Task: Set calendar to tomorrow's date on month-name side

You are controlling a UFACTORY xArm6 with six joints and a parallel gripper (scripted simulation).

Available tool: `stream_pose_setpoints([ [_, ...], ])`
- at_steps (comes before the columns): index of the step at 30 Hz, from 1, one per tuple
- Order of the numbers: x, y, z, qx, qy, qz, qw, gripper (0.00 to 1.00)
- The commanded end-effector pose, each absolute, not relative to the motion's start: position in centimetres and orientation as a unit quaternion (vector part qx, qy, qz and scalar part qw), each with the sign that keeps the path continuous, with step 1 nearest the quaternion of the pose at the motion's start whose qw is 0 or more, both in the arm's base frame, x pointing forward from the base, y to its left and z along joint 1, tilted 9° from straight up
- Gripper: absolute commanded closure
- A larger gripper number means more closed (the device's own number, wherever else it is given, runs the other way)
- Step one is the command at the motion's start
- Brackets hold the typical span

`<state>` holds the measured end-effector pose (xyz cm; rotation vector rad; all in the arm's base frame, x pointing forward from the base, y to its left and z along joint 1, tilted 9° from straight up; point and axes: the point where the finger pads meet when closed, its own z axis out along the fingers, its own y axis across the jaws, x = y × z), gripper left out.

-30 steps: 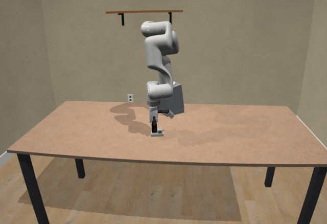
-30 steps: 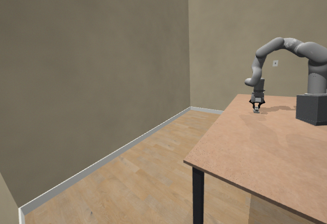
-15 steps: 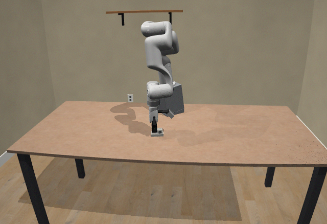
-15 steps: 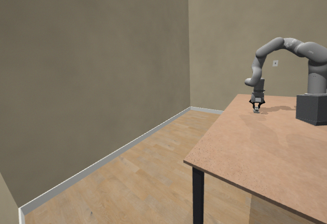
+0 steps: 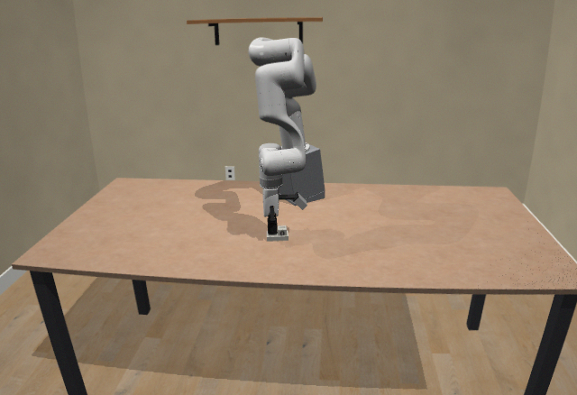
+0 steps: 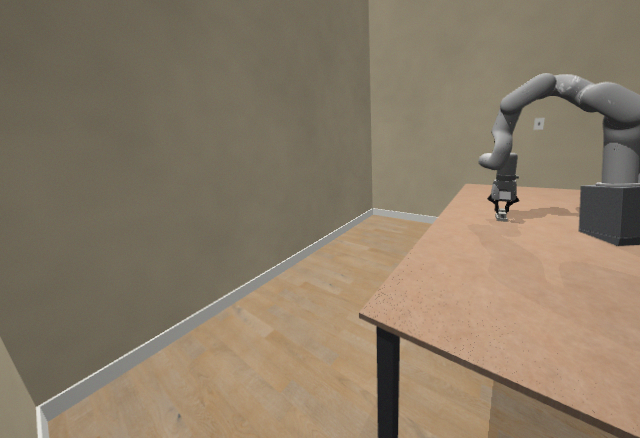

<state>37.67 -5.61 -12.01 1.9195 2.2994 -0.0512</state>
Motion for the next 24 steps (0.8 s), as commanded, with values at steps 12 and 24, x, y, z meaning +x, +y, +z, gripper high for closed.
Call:
stream_pose_setpoints([
  [12,37.84,-5.67,-12.54,0.639,0.765,-0.016,0.074,0.73],
  [24,37.86,-5.70,-12.75,0.639,0.765,-0.016,0.074,0.73],
])
